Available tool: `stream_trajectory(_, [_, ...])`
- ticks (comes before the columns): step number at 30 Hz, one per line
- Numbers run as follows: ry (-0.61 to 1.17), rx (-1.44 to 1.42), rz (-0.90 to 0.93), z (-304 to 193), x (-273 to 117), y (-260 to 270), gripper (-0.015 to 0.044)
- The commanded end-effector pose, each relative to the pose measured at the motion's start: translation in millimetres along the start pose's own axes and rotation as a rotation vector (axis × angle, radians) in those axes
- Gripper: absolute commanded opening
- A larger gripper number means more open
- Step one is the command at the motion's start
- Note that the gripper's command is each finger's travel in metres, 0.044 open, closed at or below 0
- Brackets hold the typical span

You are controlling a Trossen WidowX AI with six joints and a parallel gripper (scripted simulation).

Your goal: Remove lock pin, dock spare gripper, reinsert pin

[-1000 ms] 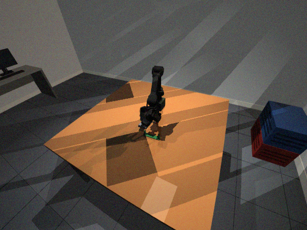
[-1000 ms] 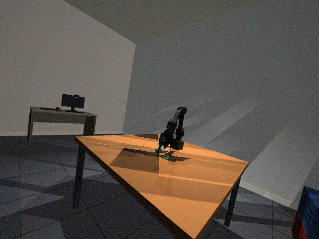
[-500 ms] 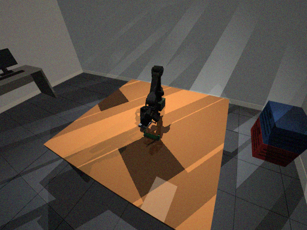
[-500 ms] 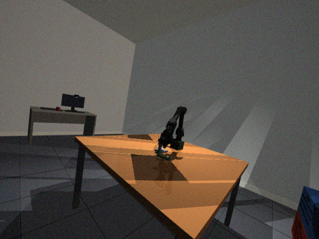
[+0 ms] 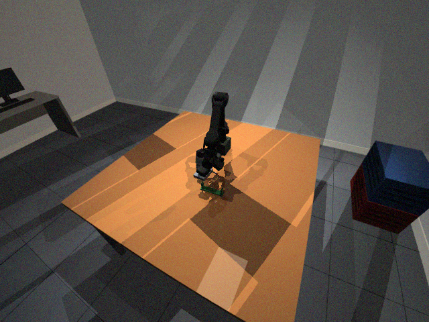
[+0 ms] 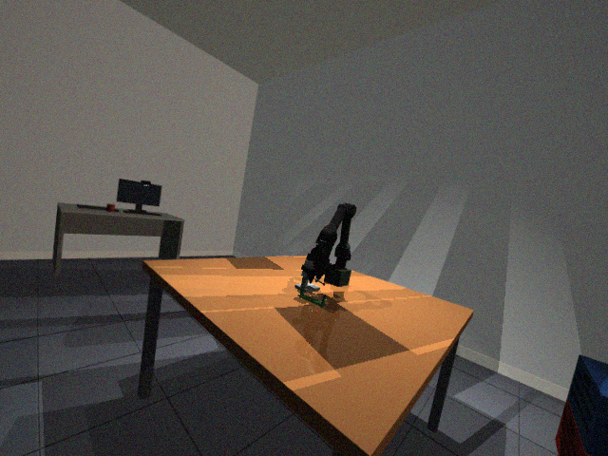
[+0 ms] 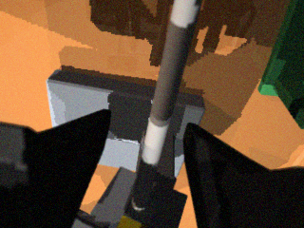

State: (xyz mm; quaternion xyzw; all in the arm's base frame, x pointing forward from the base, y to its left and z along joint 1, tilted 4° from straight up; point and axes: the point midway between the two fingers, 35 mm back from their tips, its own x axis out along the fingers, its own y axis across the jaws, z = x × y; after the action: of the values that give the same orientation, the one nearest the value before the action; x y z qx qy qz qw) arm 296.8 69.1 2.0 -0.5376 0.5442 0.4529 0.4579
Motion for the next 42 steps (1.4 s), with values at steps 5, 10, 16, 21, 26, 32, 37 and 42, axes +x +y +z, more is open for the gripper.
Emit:
stream_trajectory(5, [0.001, 0.0, 0.005, 7, -16, 1, 0.02])
stream_trajectory(10, [0.004, -0.002, 0.009, 12, -26, 1, 0.02])
stream_trajectory(16, [0.008, -0.005, 0.014, 17, -39, 1, 0.02])
stream_trajectory(21, [0.01, -0.006, 0.016, 21, -50, 1, 0.02])
stream_trajectory(26, [0.013, -0.008, 0.018, 26, -61, 1, 0.02])
stream_trajectory(32, [0.015, -0.01, 0.018, 31, -75, 1, 0.02])
stream_trajectory(37, [0.017, -0.011, 0.018, 35, -86, 0, 0.02])
stream_trajectory(42, [0.018, -0.012, 0.017, 33, -84, 0, 0.0279])
